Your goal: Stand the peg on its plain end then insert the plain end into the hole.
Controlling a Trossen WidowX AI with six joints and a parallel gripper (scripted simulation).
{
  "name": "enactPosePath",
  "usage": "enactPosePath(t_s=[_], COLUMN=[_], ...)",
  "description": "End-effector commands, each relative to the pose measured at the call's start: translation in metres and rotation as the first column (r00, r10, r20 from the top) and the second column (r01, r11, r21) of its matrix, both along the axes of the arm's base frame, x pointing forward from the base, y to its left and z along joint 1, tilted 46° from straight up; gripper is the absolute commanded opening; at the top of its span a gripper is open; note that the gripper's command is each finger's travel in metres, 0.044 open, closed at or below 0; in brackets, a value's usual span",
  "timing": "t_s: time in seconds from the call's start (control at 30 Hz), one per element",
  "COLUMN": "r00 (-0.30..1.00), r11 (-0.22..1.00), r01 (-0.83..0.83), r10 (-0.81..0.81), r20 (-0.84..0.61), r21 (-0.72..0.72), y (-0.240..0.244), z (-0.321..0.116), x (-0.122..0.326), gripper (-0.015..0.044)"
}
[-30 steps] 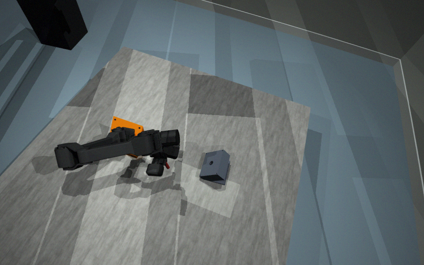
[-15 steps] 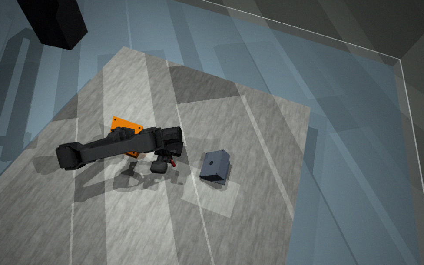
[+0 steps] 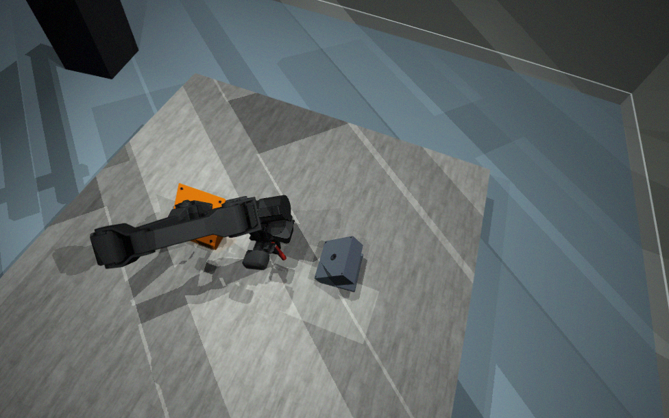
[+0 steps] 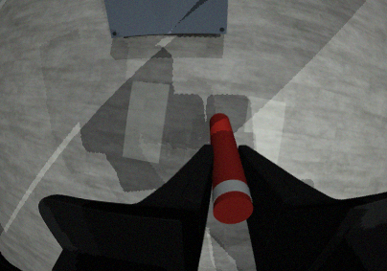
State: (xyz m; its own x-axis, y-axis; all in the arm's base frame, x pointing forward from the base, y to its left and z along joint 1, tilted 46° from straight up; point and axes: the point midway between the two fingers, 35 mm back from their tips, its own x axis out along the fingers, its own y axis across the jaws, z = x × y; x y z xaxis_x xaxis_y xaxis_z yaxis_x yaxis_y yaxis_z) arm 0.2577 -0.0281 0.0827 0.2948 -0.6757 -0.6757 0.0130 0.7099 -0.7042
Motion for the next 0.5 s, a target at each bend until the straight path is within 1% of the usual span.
enactPosePath(t_s=[0.0,0.47], r00=[1.0,0.992], r11=[1.0,0.999], r01=[-0.008,-0.03], r10=[0.008,0.028], r20=[0.029,0.119], r21=[0.001,0.015], y=[0.004,0.014], z=[-0.003,-0.011], x=[0.005,0.018], gripper=[0.0,0.0])
